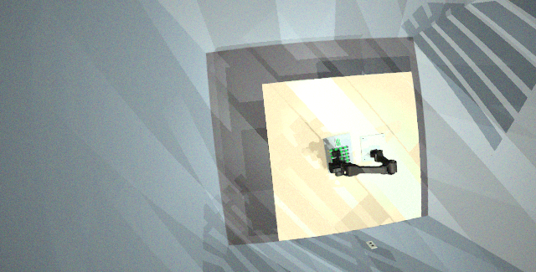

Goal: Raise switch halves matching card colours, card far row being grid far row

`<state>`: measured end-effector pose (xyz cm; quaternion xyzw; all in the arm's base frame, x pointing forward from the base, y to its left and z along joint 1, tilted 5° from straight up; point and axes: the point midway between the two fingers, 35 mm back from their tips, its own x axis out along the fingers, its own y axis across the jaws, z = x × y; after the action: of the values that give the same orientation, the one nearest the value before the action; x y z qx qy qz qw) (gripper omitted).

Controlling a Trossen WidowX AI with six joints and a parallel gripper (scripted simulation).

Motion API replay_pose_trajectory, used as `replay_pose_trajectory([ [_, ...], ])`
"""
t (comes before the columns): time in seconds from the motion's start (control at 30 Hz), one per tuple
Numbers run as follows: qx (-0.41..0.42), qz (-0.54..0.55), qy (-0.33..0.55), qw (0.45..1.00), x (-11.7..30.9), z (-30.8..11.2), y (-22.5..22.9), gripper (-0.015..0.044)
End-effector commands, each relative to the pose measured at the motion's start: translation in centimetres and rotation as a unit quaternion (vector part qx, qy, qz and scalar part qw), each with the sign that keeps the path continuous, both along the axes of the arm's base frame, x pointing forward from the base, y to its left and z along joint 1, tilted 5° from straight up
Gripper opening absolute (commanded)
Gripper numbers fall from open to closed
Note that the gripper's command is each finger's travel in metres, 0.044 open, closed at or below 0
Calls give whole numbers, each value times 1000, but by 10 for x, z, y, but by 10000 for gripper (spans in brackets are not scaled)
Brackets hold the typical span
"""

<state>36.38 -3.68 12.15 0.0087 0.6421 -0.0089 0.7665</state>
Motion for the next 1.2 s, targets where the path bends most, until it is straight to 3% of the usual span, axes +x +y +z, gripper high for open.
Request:
replay_pose_trajectory([
  [0.0, -2, -1, 1, 1000, 0, -2, -1, 0],
  [0.57, -2, -1, 1, 1000, 1, -4, -1, 0],
  [0.77, -3, -1, -11, 1000, -12, 58, 0, 0],
  [1.17, -4, -1, -11, 1000, -32, 56, -26, 0],
])
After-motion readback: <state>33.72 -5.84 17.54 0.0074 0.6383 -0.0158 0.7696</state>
